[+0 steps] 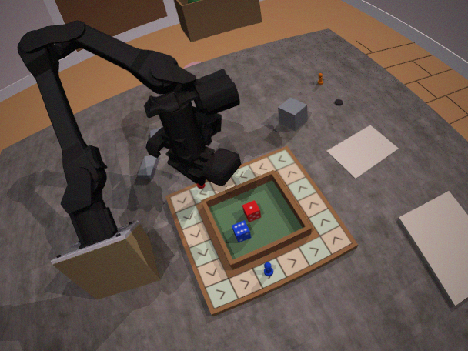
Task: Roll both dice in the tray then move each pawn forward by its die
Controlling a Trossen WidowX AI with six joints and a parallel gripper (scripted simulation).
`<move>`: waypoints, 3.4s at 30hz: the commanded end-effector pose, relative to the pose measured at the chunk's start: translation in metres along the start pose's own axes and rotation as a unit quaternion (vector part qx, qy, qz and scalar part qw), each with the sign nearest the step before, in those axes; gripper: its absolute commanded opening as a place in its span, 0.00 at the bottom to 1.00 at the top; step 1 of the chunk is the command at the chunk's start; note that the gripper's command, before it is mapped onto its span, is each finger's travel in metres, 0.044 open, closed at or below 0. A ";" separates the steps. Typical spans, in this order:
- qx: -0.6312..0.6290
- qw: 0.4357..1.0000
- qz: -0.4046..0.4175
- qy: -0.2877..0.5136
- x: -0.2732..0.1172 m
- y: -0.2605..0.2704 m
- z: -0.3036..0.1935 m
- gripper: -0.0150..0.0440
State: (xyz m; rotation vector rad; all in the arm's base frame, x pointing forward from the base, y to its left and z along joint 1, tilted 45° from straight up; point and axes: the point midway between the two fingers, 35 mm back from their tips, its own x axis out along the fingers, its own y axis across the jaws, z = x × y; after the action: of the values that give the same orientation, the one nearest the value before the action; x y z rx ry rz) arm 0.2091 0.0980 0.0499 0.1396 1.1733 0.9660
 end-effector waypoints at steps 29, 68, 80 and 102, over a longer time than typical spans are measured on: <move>-0.002 1.000 -0.001 -0.002 -0.082 0.010 -0.007 0.25; -0.002 1.000 0.003 -0.004 0.011 0.027 -0.039 0.25; -0.005 1.000 0.003 -0.005 0.020 0.027 -0.038 0.39; -0.002 1.000 0.002 -0.004 -0.028 0.026 -0.040 1.00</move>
State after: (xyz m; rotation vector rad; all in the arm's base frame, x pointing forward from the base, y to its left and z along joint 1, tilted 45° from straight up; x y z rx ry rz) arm 0.1612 0.0843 0.0608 0.1439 1.1697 0.9653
